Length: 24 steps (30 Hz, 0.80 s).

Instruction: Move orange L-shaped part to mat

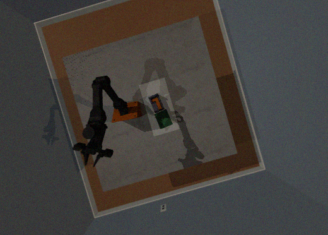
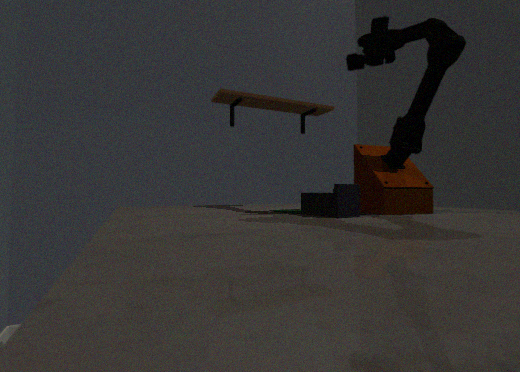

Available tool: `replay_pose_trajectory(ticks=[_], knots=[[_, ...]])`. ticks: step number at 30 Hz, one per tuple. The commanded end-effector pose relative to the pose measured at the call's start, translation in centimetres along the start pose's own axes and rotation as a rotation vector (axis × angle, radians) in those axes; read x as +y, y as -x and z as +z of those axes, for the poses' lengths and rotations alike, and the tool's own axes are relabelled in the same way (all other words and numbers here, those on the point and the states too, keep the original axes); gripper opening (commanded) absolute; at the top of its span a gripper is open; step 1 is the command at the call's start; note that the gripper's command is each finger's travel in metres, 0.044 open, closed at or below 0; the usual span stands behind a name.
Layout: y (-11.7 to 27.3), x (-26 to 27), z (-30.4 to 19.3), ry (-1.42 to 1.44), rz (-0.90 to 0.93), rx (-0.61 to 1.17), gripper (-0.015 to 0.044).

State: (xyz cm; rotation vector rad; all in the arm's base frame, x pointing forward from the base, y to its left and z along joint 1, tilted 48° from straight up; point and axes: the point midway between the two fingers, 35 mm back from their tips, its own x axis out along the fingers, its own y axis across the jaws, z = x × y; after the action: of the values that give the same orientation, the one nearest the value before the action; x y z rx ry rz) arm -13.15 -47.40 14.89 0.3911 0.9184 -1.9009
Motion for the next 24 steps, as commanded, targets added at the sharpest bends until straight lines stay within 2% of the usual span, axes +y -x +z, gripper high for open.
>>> replay_pose_trajectory(ticks=[1,8,14,19,24], knots=[[2.7,7.1,-1.2,0.137,0.198,0.018,0.0180],[9.5,19.0,-4.9,0.409,0.568,0.049,0.0180],[17.3,26.5,-10.5,0.645,0.873,0.094,0.0180],[24.5,30.2,-16.6,0.854,1.120,0.167,0.0180],[31.9,31.1,-23.2,1.049,1.342,0.277,0.0180]])
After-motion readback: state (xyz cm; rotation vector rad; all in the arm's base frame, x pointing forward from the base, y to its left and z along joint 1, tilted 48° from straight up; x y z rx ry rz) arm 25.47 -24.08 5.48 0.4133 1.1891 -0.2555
